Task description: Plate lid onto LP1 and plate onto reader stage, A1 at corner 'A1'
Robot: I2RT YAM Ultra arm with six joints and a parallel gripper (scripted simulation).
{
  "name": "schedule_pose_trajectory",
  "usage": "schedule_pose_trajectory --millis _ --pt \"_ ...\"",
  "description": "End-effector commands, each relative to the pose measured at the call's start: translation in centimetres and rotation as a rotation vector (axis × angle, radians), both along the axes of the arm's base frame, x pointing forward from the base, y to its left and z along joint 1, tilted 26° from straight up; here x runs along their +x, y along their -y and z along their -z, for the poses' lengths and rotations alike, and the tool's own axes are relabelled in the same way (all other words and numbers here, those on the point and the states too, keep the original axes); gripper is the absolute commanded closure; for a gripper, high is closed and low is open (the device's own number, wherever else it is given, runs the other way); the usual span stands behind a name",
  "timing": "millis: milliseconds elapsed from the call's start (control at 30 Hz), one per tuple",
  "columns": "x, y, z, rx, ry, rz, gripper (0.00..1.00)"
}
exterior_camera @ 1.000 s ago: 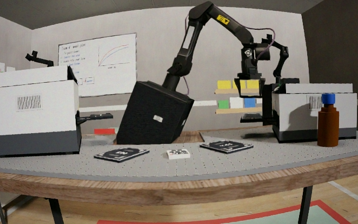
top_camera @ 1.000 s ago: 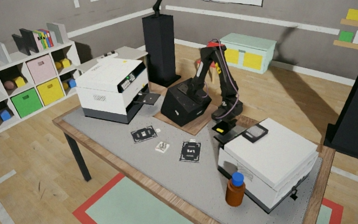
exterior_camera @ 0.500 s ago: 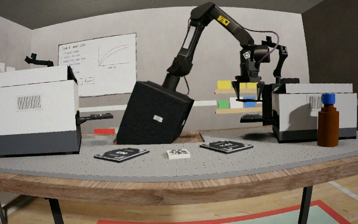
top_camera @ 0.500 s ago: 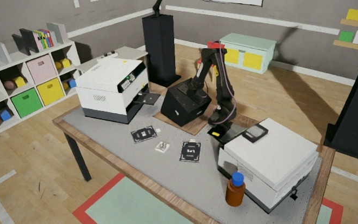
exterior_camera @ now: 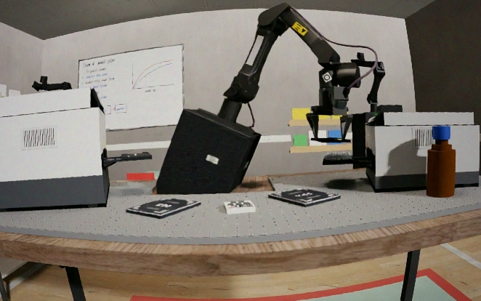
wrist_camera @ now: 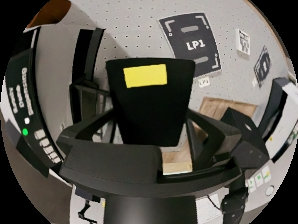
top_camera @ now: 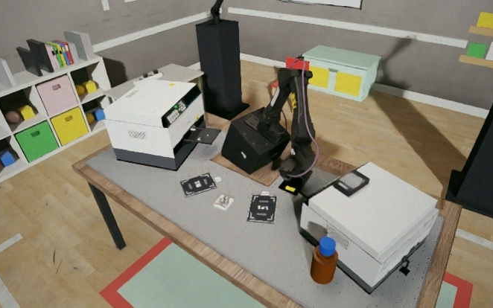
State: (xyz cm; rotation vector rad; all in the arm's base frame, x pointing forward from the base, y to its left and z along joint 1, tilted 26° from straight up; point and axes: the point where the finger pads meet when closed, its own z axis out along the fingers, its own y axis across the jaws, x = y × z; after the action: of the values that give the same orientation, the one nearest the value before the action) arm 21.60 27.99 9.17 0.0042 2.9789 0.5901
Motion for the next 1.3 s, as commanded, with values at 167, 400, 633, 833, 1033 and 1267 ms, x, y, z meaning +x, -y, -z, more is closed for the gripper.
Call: schedule_pose_trajectory --millis 167,400,633,833,1033,1267 --pt "2.1 0.8 0.8 0.011 0.034 -0.068 0.15" --pt "3.0 2.2 2.2 -0.004 0.046 -0.128 0.15" --pt "4.6 2.5 2.0 0.009 0.080 -0.156 0.15" --pt "4.9 3.9 3.4 -0.004 0.084 -0.205 0.15" --pt "5.9 4.4 3.7 -0.002 0.102 -0.232 0.15" --pt "6.6 5.9 4.9 -0.006 0.116 -0.281 0.15"
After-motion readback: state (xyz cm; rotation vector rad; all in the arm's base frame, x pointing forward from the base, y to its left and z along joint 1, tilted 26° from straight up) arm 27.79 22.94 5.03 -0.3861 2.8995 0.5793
